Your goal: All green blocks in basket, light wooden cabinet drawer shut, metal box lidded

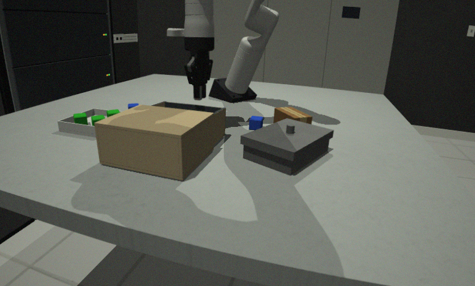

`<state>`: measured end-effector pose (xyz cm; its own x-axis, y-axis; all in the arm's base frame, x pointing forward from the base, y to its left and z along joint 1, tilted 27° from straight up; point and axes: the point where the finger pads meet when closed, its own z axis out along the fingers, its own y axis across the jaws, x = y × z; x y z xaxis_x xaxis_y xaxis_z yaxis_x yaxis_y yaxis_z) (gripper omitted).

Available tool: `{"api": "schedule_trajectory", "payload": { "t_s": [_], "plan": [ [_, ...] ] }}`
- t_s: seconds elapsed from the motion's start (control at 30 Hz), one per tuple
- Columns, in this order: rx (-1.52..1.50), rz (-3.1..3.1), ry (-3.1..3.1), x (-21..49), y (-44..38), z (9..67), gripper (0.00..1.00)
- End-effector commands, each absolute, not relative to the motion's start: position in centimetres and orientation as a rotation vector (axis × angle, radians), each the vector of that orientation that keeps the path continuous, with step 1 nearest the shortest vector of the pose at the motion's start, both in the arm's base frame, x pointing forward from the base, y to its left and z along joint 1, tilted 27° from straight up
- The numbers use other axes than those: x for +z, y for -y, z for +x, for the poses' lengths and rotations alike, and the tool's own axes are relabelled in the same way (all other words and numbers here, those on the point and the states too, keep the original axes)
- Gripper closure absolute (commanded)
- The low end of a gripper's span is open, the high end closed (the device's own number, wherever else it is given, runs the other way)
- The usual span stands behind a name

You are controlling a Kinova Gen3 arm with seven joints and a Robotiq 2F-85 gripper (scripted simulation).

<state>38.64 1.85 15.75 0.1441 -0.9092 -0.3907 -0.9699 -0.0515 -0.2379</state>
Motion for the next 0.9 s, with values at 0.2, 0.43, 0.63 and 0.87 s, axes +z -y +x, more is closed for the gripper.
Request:
{"api": "schedule_trajectory", "payload": {
  "t_s": [0.2,0.43,0.63,0.87],
  "plan": [
    [0.181,-1.989,-1.802,14.92,-1.87,38.77,0.7],
    [0.181,-1.989,-1.802,14.86,-1.89,38.79,0.7],
    [0.181,-1.989,-1.802,14.86,-1.89,38.79,0.7],
    [0.181,-1.989,-1.802,14.84,-1.85,38.8,0.7]
  ]
}}
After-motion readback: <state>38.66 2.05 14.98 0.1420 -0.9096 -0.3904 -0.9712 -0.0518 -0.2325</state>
